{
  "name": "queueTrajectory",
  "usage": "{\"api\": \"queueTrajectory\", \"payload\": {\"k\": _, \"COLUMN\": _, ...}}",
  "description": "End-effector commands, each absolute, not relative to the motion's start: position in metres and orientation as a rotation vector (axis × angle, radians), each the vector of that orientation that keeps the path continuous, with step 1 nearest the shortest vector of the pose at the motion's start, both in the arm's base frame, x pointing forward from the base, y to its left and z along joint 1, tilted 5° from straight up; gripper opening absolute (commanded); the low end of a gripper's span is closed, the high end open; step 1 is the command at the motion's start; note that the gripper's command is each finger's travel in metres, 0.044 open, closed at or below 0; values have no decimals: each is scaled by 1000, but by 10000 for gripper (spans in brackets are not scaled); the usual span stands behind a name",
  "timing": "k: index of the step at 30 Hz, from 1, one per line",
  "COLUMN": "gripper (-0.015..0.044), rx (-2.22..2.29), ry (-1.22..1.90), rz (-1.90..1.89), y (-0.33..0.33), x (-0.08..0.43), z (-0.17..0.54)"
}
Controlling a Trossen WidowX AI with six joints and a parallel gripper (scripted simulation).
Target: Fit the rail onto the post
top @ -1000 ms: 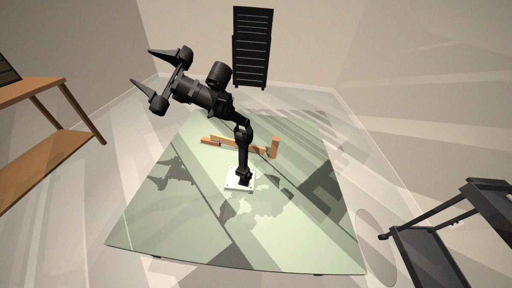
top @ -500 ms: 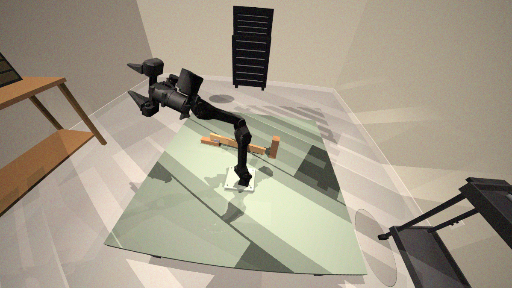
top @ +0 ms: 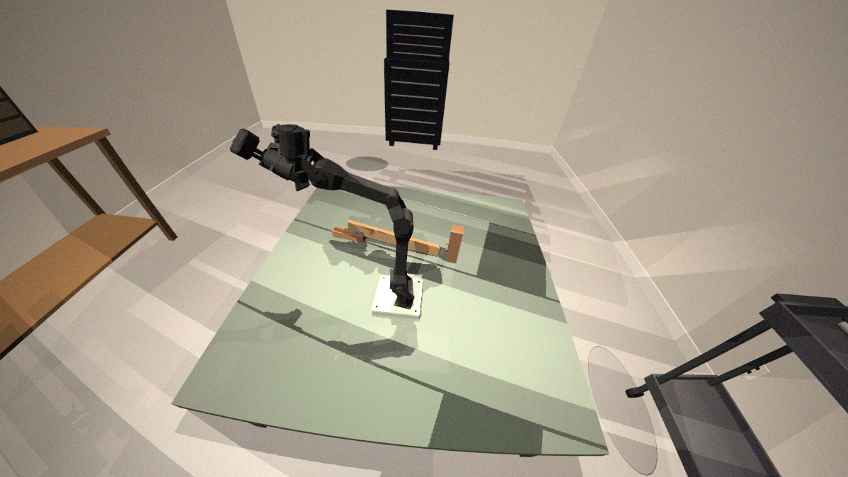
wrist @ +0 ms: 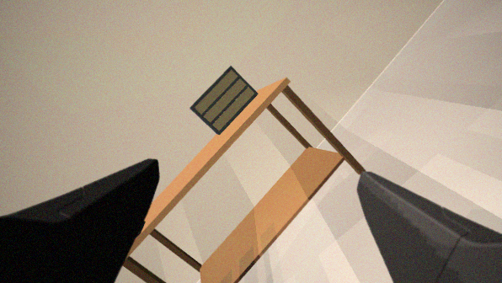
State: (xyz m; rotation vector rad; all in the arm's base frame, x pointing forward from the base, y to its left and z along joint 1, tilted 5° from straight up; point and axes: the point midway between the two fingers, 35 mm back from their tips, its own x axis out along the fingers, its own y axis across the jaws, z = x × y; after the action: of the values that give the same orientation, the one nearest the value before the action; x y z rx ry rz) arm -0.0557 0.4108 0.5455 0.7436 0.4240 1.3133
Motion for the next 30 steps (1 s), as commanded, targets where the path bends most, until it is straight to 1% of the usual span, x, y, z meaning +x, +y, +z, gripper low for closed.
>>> {"api": "queueTrajectory", "payload": {"k": 1, "gripper": 440, "rx": 475, "ry": 305, "rz": 1203, "y": 423, "x": 6, "z": 512}}
{"api": "queueTrajectory", "payload": {"k": 8, "gripper": 440, "rx": 45, "ry": 229, "rz": 1023, "y": 419, "x": 108, "z": 448}}
{"api": "queueTrajectory", "payload": {"k": 14, "gripper": 440, "rx": -274, "ry": 255, "rz": 882, "y": 388, "x": 191, "z": 394}}
{"api": "queueTrajectory", "payload": {"k": 22, "gripper": 440, "rx": -696, "ry": 390, "rz": 754, "y": 314, "x": 280, "z": 318}}
{"api": "queueTrajectory", "payload": {"k": 26, "gripper": 440, "rx": -889, "ry": 497, "rz": 729, "y": 265, "x": 310, "z": 281}}
{"api": "queueTrajectory", "payload": {"k": 30, "gripper": 440, "rx": -1054, "ry": 626, "rz": 740, "y": 210, "x": 330, "z": 244}}
